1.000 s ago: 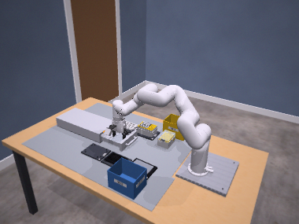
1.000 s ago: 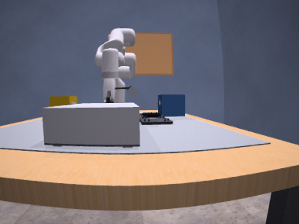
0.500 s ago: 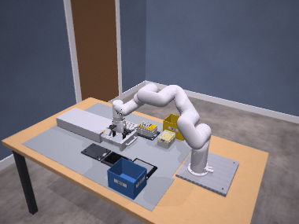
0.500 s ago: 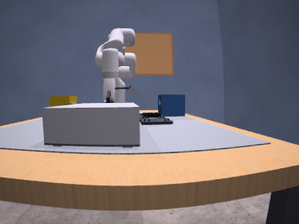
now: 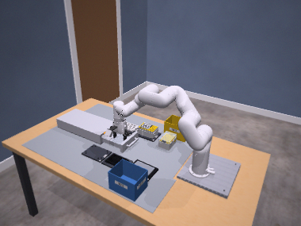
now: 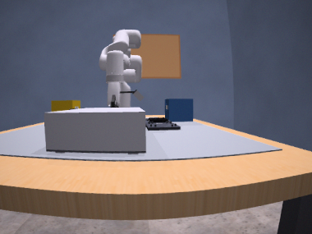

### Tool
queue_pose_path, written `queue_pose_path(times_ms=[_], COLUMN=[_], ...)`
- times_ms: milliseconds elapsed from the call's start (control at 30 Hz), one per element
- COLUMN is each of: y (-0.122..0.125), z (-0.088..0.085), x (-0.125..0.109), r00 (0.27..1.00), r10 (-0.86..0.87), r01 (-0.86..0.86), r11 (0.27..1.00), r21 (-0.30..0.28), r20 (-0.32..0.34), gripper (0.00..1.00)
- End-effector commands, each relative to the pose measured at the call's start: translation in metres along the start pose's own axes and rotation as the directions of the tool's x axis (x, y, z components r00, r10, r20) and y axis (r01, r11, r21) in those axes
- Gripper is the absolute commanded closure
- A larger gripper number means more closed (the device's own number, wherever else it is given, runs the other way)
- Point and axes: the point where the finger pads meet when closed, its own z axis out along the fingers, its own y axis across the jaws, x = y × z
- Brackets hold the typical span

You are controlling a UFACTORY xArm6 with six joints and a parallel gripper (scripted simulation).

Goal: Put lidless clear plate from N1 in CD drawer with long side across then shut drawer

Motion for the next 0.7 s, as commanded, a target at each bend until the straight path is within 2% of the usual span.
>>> queue_pose_path(times_ms=[0, 600, 633, 667], y=[0.0018, 0.0017, 0.0017, 0.0017], z=[-0.0024, -0.0024, -0.0017, -0.0013], x=[0.0000, 0.0000, 0.0000, 0.0000], r00=[1.000, 1.000, 1.000, 1.000], r10=[0.000, 0.000, 0.000, 0.000], r01=[0.000, 0.000, 0.000, 0.000], r11=[1.000, 1.000, 1.000, 1.000], r21=[-0.005, -0.005, -0.005, -0.005], r20=[0.000, 0.000, 0.000, 0.000], gripper=[1.00, 1.00, 0.00, 0.00])
